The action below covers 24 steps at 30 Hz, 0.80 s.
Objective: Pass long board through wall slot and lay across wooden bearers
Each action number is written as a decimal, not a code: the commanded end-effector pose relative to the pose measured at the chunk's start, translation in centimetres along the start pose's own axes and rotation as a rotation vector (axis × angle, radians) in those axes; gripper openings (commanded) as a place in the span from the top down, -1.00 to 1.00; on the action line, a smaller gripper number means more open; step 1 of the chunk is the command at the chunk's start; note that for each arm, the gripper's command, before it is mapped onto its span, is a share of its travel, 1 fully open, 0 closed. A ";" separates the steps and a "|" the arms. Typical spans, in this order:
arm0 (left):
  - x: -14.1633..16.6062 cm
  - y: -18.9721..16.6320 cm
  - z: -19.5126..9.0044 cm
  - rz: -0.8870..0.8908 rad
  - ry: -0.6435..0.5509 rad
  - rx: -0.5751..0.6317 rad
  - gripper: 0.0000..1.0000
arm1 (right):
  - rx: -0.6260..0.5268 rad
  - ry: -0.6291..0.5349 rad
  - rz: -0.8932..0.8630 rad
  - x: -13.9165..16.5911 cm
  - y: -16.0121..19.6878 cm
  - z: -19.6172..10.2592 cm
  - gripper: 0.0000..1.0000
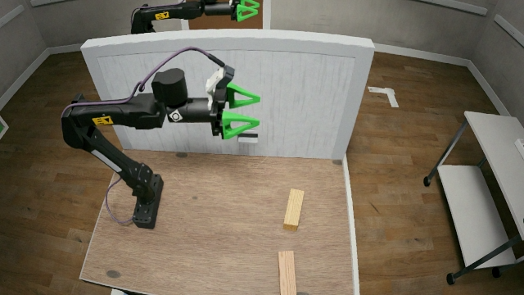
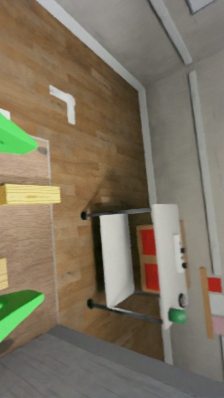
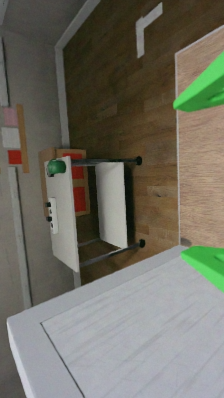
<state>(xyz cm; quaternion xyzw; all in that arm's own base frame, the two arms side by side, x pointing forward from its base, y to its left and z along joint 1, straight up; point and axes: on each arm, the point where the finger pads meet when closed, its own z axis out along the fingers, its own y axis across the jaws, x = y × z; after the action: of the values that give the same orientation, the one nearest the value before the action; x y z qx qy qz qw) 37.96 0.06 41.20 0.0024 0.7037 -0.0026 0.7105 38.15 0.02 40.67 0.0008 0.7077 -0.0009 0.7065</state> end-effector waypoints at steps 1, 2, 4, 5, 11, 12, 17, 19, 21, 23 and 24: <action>-1.5 -0.1 0.4 -0.012 -0.032 -0.007 -0.57 | -0.004 -0.059 0.008 -2.7 0.2 0.0 -0.56; -1.6 -0.1 0.2 -0.012 -0.041 -0.007 -0.57 | -0.006 -0.060 0.008 -2.7 0.2 0.0 -0.56; -1.1 0.1 0.1 -0.012 -0.034 -0.013 -0.57 | -0.006 -0.075 0.008 -3.2 0.2 -0.4 -0.56; -0.2 0.1 0.3 -0.010 -0.016 -0.014 -0.57 | -0.005 -0.078 0.008 -3.3 0.2 -0.4 -0.56; -0.7 0.7 -0.7 -0.002 -0.031 -0.032 -0.57 | 0.003 -0.086 0.008 -3.5 -0.2 -0.5 -0.56; -1.5 0.6 -0.9 -0.001 -0.047 -0.030 -0.57 | 0.005 -0.088 0.008 -3.6 -0.3 -0.5 -0.56; -0.5 0.7 -0.5 0.006 -0.026 -0.031 -0.57 | 0.002 -0.099 0.008 -3.9 -0.3 -0.7 -0.56; -0.9 0.6 -0.6 0.006 -0.035 -0.027 -0.57 | -0.004 -0.103 0.008 -4.0 0.0 -0.7 -0.56; -0.4 0.5 -0.4 0.006 -0.024 -0.024 -0.57 | -0.002 -0.107 0.009 -4.1 0.0 -0.8 -0.56; -1.0 0.4 -0.5 0.006 -0.036 -0.019 -0.57 | -0.002 -0.112 0.009 -4.3 0.0 -0.8 -0.56; -1.1 0.3 -0.5 0.006 -0.037 -0.017 -0.57 | -0.002 -0.114 0.009 -4.3 0.0 -0.8 -0.56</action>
<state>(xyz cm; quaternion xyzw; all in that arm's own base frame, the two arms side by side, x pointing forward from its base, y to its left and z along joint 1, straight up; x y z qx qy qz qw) 38.15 0.15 40.75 -0.0009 0.7070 0.0003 0.7072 38.18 0.07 40.64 0.0001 0.7080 -0.0001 0.7063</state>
